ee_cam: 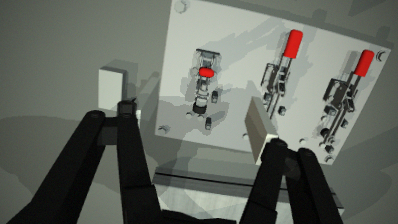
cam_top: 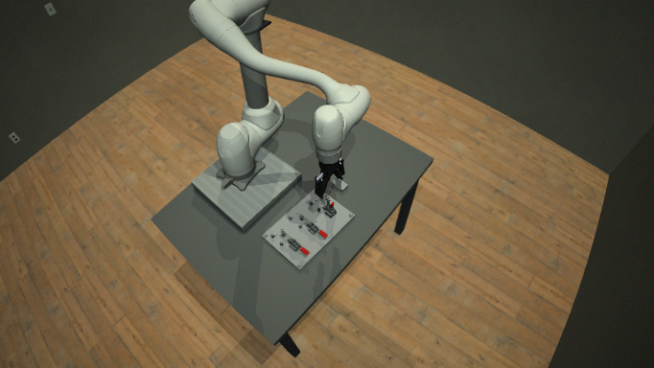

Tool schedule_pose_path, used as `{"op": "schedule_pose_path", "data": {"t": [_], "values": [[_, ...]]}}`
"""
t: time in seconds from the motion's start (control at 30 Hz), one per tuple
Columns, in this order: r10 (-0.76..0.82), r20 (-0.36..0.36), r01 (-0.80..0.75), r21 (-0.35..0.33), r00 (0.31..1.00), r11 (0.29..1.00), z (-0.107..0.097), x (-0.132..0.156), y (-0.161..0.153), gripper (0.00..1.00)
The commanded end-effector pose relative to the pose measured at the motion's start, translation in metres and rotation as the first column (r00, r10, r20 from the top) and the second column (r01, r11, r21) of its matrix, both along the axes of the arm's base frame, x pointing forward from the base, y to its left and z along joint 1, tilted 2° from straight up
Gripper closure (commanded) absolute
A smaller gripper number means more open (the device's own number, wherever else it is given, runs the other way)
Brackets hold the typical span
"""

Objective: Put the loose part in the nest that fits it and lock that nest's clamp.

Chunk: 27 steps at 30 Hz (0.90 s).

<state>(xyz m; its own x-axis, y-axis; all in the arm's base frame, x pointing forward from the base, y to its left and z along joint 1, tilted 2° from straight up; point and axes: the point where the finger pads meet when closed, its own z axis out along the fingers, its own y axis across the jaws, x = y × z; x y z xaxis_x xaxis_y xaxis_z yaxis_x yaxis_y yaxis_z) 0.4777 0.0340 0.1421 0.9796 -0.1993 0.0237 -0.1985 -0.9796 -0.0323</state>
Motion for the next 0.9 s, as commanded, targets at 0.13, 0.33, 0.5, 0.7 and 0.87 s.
{"op": "schedule_pose_path", "data": {"t": [0.13, 0.33, 0.5, 0.7, 0.87], "values": [[0.0, 0.0, 0.0, 0.0, 1.0, 1.0, 0.018, -0.001, 0.0, 0.38], [0.0, 0.0, 0.0, 0.0, 1.0, 1.0, 0.025, -0.001, -0.001, 0.38], [0.0, 0.0, 0.0, 0.0, 1.0, 1.0, 0.026, -0.001, 0.0, 0.38], [0.0, 0.0, 0.0, 0.0, 1.0, 1.0, 0.026, -0.002, 0.003, 0.38], [0.0, 0.0, 0.0, 0.0, 1.0, 1.0, 0.026, -0.004, 0.011, 0.38]]}}
